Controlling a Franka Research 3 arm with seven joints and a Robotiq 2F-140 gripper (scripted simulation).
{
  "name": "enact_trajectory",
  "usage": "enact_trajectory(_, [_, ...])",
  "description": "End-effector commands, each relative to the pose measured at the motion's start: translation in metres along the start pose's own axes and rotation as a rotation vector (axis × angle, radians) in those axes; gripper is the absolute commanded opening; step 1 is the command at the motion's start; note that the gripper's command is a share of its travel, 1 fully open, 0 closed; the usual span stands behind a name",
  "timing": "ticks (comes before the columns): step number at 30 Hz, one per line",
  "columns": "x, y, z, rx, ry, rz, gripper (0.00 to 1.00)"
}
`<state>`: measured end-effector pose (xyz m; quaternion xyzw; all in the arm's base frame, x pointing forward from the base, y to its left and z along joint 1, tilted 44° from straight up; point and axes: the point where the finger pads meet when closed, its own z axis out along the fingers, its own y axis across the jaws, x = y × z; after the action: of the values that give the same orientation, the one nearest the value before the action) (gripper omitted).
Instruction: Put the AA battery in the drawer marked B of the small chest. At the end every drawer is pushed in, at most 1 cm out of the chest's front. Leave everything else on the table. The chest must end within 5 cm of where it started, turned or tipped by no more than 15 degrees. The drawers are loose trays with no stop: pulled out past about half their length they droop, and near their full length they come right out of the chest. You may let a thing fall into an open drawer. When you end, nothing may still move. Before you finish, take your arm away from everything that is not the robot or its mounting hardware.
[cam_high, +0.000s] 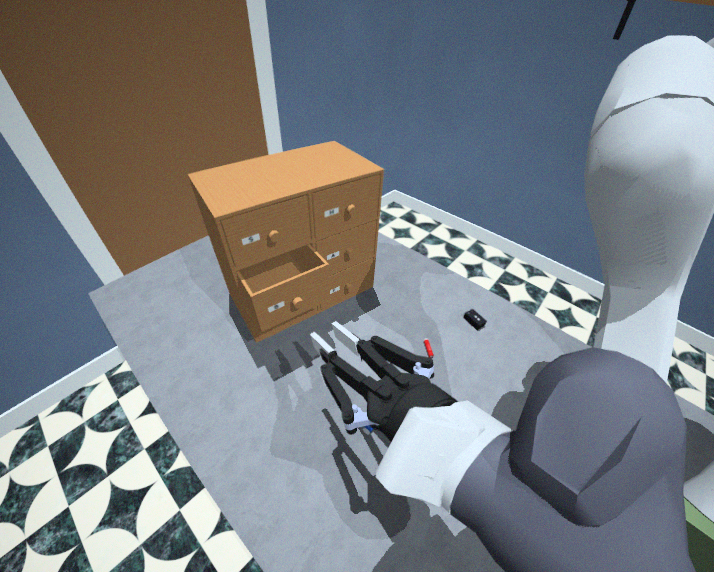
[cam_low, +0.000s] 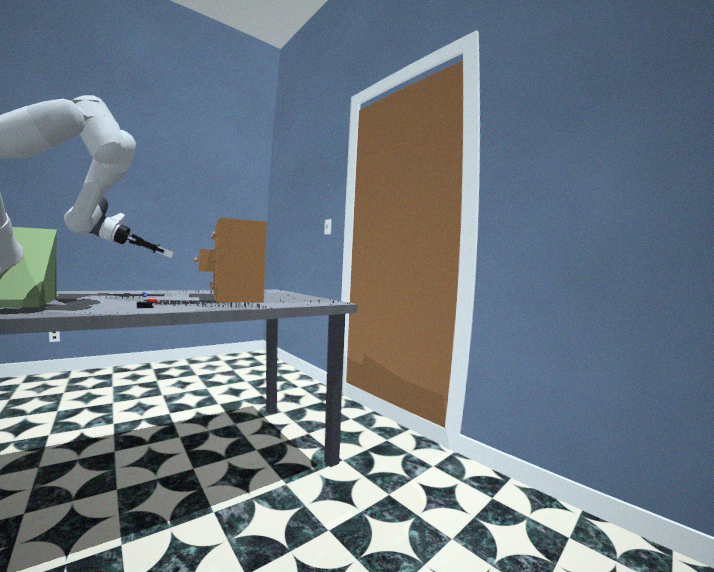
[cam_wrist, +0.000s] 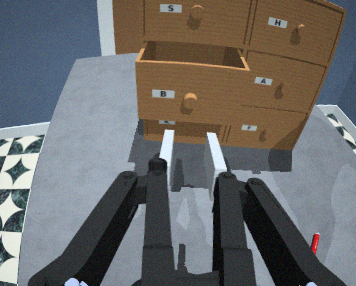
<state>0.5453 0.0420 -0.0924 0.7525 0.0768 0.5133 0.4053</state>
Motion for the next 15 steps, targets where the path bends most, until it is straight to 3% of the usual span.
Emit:
enact_trajectory(1, [0.001,0.002,-0.002,-0.003,-0.023,0.005,0.20])
enact_trajectory(7, [0.003,0.002,-0.007,-0.003,-0.064,0.005,0.20])
enact_trajectory(15, [0.010,0.002,-0.022,-0.003,-0.205,0.005,0.20])
